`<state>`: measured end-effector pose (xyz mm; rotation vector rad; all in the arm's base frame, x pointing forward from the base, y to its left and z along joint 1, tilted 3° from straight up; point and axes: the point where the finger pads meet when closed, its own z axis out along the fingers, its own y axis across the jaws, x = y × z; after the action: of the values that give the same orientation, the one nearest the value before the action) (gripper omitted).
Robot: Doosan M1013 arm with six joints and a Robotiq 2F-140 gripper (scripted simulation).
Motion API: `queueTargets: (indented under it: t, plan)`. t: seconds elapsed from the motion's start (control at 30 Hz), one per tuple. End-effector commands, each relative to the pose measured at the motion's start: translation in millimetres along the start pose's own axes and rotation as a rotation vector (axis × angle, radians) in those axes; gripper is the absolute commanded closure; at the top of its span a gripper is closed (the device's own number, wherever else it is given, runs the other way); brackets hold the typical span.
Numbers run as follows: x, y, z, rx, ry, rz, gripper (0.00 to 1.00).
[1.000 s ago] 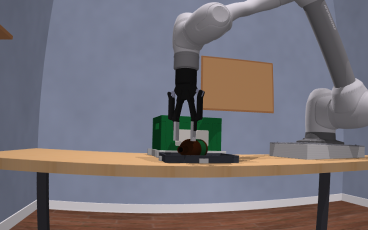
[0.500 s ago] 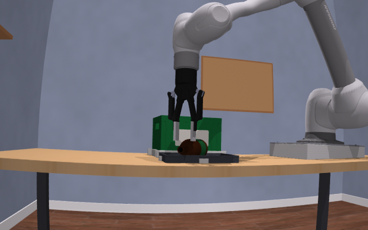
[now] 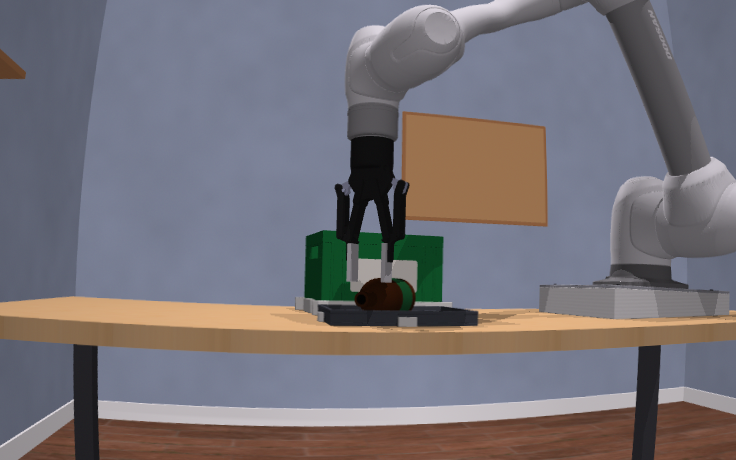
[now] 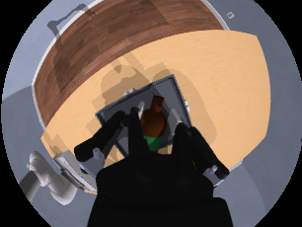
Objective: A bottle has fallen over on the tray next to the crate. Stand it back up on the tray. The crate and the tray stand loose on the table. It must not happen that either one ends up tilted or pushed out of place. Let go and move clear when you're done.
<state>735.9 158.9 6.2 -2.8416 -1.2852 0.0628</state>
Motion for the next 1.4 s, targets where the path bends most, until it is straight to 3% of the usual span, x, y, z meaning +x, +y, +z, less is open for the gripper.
queueTargets:
  t: [0.0, 1.37]
  plan:
    - [0.0, 0.0, 0.6, 0.000, 0.000, 0.000, 0.56]
    - [0.0, 0.0, 36.0, 0.000, 0.000, 0.000, 0.56]
